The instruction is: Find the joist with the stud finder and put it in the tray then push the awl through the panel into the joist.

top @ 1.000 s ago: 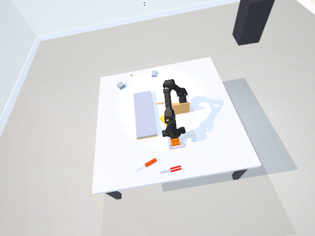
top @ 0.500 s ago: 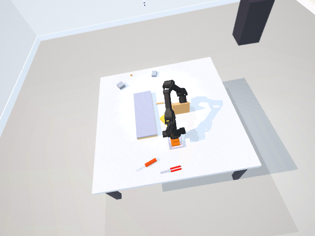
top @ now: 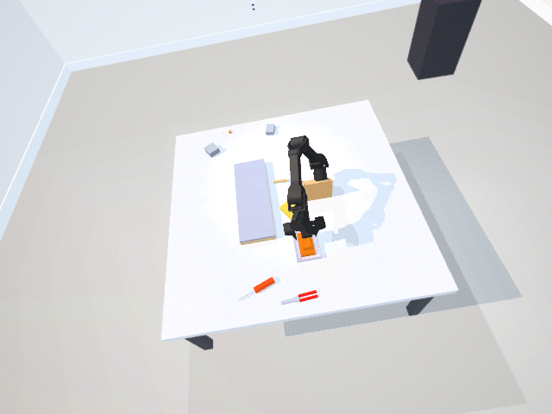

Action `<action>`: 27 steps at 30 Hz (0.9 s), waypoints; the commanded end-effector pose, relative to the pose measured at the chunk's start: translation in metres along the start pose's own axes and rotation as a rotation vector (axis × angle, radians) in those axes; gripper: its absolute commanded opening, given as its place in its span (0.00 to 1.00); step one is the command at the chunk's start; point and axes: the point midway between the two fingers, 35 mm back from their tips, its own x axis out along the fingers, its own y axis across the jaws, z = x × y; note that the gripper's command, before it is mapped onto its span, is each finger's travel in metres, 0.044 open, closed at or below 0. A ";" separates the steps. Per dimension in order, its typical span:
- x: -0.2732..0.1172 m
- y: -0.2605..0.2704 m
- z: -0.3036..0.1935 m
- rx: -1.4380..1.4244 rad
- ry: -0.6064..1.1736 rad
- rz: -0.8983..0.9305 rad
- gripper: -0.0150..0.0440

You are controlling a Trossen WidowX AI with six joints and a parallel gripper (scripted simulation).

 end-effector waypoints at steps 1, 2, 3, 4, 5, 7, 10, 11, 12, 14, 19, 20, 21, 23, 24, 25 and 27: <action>-0.035 -0.001 0.011 0.006 -0.035 -0.011 1.00; -0.035 -0.001 0.011 0.006 -0.035 -0.011 1.00; -0.022 -0.004 0.007 0.011 -0.031 -0.015 1.00; -0.026 -0.011 0.001 0.042 -0.031 -0.017 1.00; -0.031 -0.023 -0.009 0.095 -0.031 -0.020 1.00; -0.043 -0.049 -0.037 0.223 -0.029 -0.029 1.00; -0.056 -0.083 -0.082 0.412 -0.019 -0.041 1.00; -0.060 -0.093 -0.099 0.476 -0.014 -0.046 1.00; -0.063 -0.101 -0.116 0.540 -0.008 -0.050 1.00; -0.068 -0.116 -0.152 0.670 0.006 -0.060 1.00; -0.074 -0.135 -0.245 0.994 0.058 -0.089 1.00; -0.075 -0.135 -0.264 1.059 0.071 -0.095 1.00; -0.075 -0.135 -0.283 1.123 0.085 -0.102 1.00; -0.074 -0.130 -0.320 1.251 0.117 -0.117 1.00; -0.074 -0.126 -0.337 1.315 0.134 -0.125 1.00; -0.074 -0.121 -0.355 1.379 0.153 -0.134 1.00; -0.072 -0.108 -0.388 1.506 0.193 -0.153 1.00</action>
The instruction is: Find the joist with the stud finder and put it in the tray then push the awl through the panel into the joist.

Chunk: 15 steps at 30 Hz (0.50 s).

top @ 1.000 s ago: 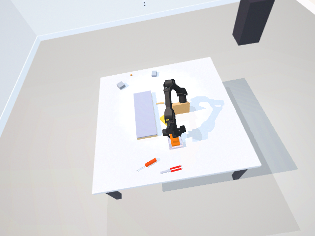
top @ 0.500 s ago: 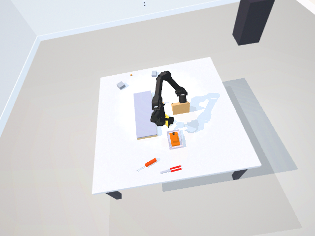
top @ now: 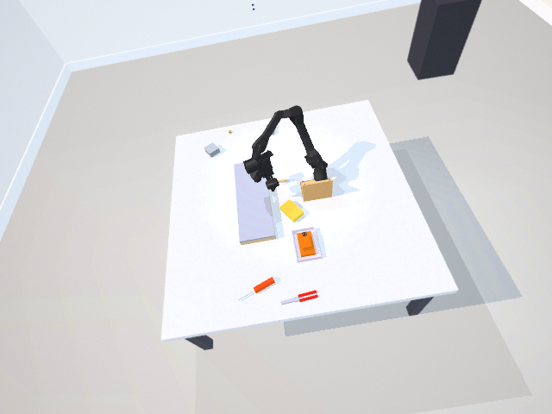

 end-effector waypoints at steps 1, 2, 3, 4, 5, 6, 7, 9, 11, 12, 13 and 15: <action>0.012 -0.049 -0.038 0.213 0.053 -0.061 1.00; 0.014 -0.059 -0.047 0.263 0.065 -0.075 1.00; 0.016 -0.065 -0.053 0.292 0.073 -0.084 1.00; 0.016 -0.067 -0.055 0.302 0.075 -0.087 1.00; 0.016 -0.067 -0.055 0.302 0.075 -0.087 1.00; 0.016 -0.067 -0.055 0.302 0.075 -0.087 1.00; 0.016 -0.067 -0.055 0.302 0.075 -0.087 1.00; 0.016 -0.067 -0.055 0.302 0.075 -0.087 1.00; 0.016 -0.067 -0.054 0.302 0.075 -0.087 1.00; 0.016 -0.067 -0.053 0.302 0.075 -0.087 1.00; 0.016 -0.067 -0.052 0.302 0.075 -0.087 1.00; 0.016 -0.067 -0.049 0.302 0.075 -0.087 1.00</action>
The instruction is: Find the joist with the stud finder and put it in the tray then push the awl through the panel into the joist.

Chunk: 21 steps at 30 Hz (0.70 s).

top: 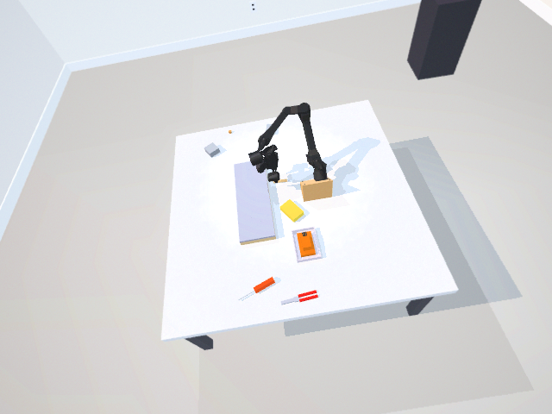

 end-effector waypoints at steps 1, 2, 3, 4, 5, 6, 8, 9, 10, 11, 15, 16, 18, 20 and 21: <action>0.000 0.000 0.003 0.004 0.001 -0.005 1.00; 0.000 0.001 0.004 0.004 0.001 -0.005 1.00; 0.000 0.001 0.005 0.004 0.001 -0.005 1.00; 0.000 0.001 0.005 0.004 0.001 -0.005 1.00; 0.000 0.001 0.005 0.004 0.001 -0.004 1.00; 0.001 0.001 0.005 0.004 0.000 -0.004 1.00; 0.004 0.001 0.006 0.004 0.000 -0.004 1.00; 0.006 0.001 0.006 0.004 0.000 -0.004 1.00; 0.007 0.001 0.006 0.004 0.000 -0.004 1.00; 0.009 0.001 0.006 0.004 0.000 -0.004 1.00; 0.015 0.001 0.007 0.004 0.000 -0.003 1.00; 0.017 0.001 0.007 0.004 0.000 -0.003 1.00; 0.020 0.001 0.008 0.004 0.000 -0.003 1.00; 0.024 0.001 0.008 0.004 0.000 -0.003 1.00; 0.025 0.001 0.008 0.004 0.000 -0.003 1.00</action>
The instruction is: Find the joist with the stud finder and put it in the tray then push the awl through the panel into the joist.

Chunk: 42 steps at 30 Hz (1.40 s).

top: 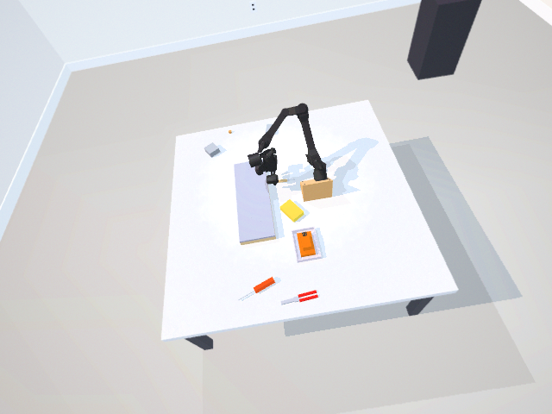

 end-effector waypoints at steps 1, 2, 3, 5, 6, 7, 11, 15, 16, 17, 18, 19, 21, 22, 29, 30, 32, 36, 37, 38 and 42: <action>0.008 0.001 -0.003 -0.012 0.010 -0.007 1.00; 0.010 0.001 -0.002 -0.012 0.010 -0.007 1.00; 0.012 0.001 -0.002 -0.012 0.010 -0.007 1.00; 0.015 0.001 -0.002 -0.012 0.010 -0.007 1.00; 0.016 0.001 -0.002 -0.012 0.010 -0.007 1.00; 0.018 0.001 -0.002 -0.012 0.010 -0.008 1.00; 0.024 0.000 -0.002 -0.012 0.010 -0.009 1.00; 0.031 0.000 -0.002 -0.012 0.010 -0.010 1.00; 0.031 0.000 -0.002 -0.012 0.010 -0.010 1.00; 0.032 0.000 -0.002 -0.012 0.010 -0.010 1.00; 0.032 0.000 -0.002 -0.012 0.010 -0.010 1.00; 0.032 0.000 -0.002 -0.012 0.010 -0.010 1.00; 0.032 0.000 -0.002 -0.012 0.010 -0.010 0.96; 0.032 0.000 -0.002 -0.012 0.010 -0.010 0.91; 0.032 0.000 -0.002 -0.012 0.010 -0.010 0.60; 0.032 0.000 -0.002 -0.012 0.010 -0.010 0.56; 0.032 0.000 -0.002 -0.012 0.010 -0.010 0.47; 0.032 0.000 -0.002 -0.012 0.010 -0.010 0.35; 0.032 0.000 -0.002 -0.012 0.010 -0.010 0.34; 0.032 0.000 -0.002 -0.012 0.010 -0.010 0.33; 0.029 0.000 -0.002 -0.012 0.010 -0.009 0.25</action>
